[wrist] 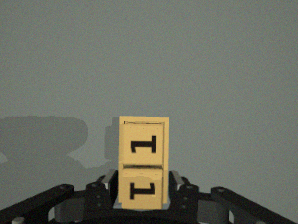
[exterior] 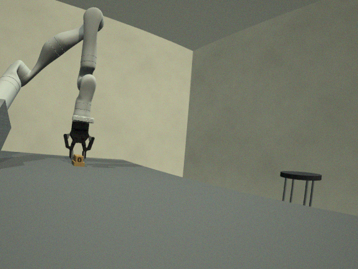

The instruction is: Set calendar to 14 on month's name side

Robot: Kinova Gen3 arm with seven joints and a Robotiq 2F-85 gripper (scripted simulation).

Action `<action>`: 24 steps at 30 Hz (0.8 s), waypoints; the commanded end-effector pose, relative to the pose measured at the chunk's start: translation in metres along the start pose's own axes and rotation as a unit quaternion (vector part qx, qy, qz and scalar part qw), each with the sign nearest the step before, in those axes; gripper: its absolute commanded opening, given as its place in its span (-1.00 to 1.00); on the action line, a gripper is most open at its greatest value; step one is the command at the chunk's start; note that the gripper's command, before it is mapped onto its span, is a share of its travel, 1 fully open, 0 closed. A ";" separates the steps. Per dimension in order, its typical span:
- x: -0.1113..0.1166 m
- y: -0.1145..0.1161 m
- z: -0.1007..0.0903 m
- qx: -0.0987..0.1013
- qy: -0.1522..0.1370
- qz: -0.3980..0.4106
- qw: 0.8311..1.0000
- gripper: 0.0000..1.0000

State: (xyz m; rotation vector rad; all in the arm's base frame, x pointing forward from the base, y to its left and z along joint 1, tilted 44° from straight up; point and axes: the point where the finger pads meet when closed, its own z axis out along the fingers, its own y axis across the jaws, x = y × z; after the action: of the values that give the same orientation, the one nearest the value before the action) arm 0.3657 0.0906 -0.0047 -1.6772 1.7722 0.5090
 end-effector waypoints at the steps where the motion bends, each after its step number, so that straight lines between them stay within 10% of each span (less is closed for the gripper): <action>1: 0.000 0.000 0.000 0.001 0.000 0.000 1.000 -0.03; 8: 0.000 0.000 0.000 0.001 0.000 0.000 1.000 -0.03; 9: 0.000 0.000 0.000 0.001 0.000 0.000 1.000 -0.43; 24: 0.000 0.000 0.000 0.001 0.000 0.000 1.000 -0.43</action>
State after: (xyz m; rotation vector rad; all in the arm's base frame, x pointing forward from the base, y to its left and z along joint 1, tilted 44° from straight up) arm 0.3656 0.0904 -0.0045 -1.6772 1.7723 0.5086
